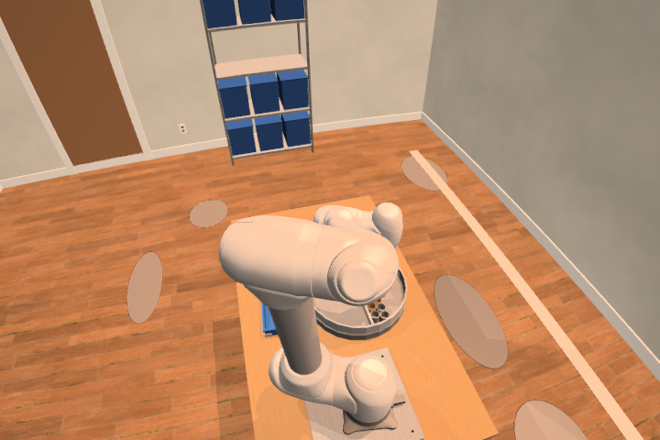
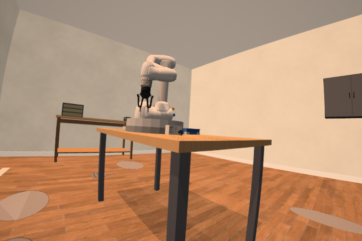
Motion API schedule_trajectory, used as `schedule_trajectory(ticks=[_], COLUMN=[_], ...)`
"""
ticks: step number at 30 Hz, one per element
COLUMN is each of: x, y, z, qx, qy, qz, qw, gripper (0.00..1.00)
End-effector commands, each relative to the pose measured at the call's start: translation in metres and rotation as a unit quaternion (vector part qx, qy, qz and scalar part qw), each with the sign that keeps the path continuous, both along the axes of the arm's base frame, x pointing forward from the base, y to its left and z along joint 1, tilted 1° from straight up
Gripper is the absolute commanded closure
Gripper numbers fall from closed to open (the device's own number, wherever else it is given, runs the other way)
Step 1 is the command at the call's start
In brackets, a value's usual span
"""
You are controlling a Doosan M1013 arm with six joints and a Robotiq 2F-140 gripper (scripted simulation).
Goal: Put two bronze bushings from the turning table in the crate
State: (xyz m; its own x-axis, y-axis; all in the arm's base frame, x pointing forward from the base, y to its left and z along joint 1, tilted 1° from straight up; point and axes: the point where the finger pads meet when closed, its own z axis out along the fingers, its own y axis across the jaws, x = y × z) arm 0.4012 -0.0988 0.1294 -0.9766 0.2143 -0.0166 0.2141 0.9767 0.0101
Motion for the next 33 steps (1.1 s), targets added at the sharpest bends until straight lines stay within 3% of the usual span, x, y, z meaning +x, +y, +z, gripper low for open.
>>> schedule_trajectory(ticks=[1, 17, 26, 33], x=[0.0, 0.0, 0.0, 0.0], y=[0.0, 0.0, 0.0, 0.0], z=[0.0, 0.0, -0.023, -0.024], qx=[0.0, 0.0, 0.0, 0.0], qy=[0.0, 0.0, 0.0, 0.0], qz=[0.0, 0.0, 0.0, 0.0], qw=[1.0, 1.0, 1.0, 1.0], gripper=[0.72, 0.72, 0.72, 0.72])
